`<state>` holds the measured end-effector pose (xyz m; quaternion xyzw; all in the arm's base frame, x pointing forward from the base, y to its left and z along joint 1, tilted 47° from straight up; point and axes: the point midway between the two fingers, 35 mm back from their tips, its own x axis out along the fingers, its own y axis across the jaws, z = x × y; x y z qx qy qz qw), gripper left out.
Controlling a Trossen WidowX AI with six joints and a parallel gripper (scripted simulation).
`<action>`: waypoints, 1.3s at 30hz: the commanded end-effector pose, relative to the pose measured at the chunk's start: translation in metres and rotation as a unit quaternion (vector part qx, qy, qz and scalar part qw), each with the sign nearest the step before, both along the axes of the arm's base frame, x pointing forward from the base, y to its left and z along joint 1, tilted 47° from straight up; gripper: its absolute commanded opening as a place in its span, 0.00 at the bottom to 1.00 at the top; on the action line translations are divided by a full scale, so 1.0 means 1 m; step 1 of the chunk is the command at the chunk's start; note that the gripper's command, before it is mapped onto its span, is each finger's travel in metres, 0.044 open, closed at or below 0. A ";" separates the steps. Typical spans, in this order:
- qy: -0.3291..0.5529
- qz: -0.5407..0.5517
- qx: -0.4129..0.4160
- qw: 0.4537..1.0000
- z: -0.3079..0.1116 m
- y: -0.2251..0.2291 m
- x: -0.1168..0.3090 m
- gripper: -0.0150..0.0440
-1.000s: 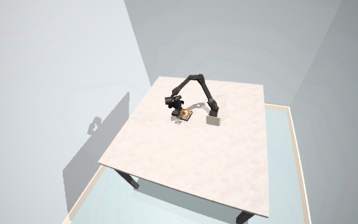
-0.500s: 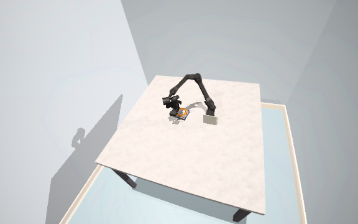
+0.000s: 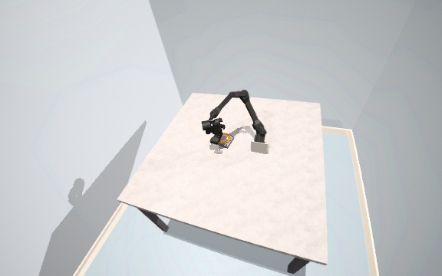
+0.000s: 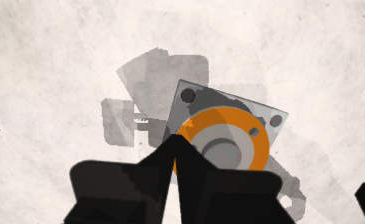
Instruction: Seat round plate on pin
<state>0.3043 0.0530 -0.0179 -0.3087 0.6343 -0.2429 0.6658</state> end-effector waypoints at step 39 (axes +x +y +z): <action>0.007 -0.003 -0.002 1.000 0.001 -0.004 -0.044 0.25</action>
